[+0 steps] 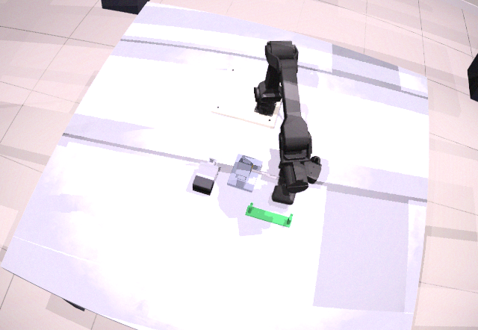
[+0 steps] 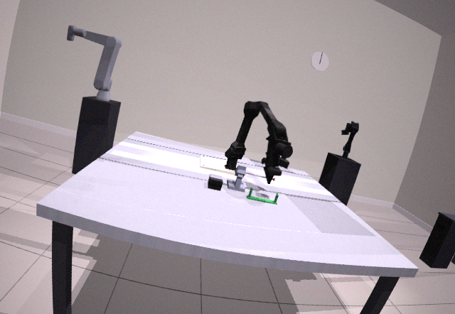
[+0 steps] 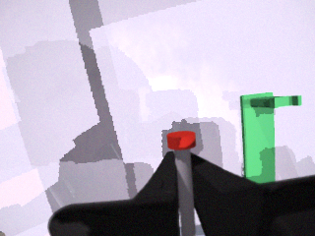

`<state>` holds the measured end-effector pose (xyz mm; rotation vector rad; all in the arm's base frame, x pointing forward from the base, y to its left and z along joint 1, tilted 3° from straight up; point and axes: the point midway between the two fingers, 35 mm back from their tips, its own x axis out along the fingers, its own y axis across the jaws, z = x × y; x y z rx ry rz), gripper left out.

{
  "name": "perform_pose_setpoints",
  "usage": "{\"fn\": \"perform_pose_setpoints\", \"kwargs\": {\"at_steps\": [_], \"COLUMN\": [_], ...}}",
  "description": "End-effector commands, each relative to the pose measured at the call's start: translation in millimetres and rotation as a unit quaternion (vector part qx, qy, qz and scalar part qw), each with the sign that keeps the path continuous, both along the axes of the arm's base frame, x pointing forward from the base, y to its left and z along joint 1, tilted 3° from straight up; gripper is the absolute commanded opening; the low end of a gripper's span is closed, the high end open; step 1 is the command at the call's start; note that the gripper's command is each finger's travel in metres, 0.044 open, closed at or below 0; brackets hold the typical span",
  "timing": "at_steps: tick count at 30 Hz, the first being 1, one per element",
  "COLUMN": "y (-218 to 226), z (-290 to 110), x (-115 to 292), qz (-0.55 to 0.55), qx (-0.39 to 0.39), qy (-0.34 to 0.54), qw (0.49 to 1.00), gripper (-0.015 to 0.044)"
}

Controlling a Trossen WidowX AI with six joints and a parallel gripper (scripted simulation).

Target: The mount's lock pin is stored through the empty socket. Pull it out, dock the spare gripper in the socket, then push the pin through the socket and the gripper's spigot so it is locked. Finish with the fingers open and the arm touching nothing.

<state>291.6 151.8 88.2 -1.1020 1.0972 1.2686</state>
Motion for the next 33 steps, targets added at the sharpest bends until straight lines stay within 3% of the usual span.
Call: {"fn": "perform_pose_setpoints", "kwargs": {"at_steps": [1, 33], "y": [5, 25], "z": [3, 8], "x": [2, 1], "qz": [-0.002, -0.002], "qx": [0.001, -0.002], "qy": [-0.001, 0.011], "qw": [1.0, 1.0], "gripper": [0.0, 0.0]}}
